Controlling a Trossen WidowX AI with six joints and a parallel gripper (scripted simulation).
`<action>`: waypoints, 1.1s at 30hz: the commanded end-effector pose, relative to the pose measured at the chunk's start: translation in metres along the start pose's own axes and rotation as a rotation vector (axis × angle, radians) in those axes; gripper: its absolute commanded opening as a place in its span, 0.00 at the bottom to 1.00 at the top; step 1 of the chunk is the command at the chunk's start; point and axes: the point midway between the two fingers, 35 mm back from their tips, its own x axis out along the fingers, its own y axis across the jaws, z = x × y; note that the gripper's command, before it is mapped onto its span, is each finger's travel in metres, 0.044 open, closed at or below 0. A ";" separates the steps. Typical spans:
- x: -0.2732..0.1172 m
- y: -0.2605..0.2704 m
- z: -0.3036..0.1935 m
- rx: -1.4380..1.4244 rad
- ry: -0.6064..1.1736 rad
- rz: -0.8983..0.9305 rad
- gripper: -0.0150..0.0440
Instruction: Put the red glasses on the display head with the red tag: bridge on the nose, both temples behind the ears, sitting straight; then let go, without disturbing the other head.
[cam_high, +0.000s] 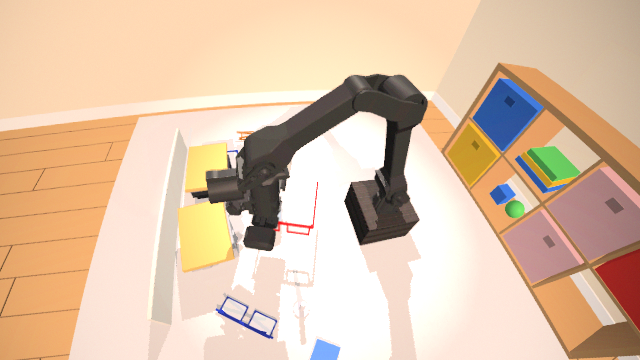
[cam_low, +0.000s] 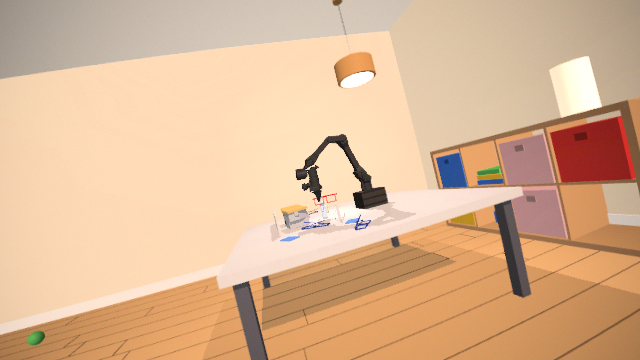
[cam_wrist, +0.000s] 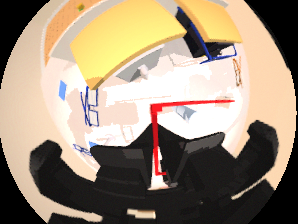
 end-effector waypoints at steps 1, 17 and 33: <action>0.006 -0.001 0.000 0.004 0.003 -0.005 0.25; 0.027 -0.001 0.001 0.004 0.003 -0.005 0.25; 0.046 -0.001 0.001 0.004 0.003 -0.005 0.25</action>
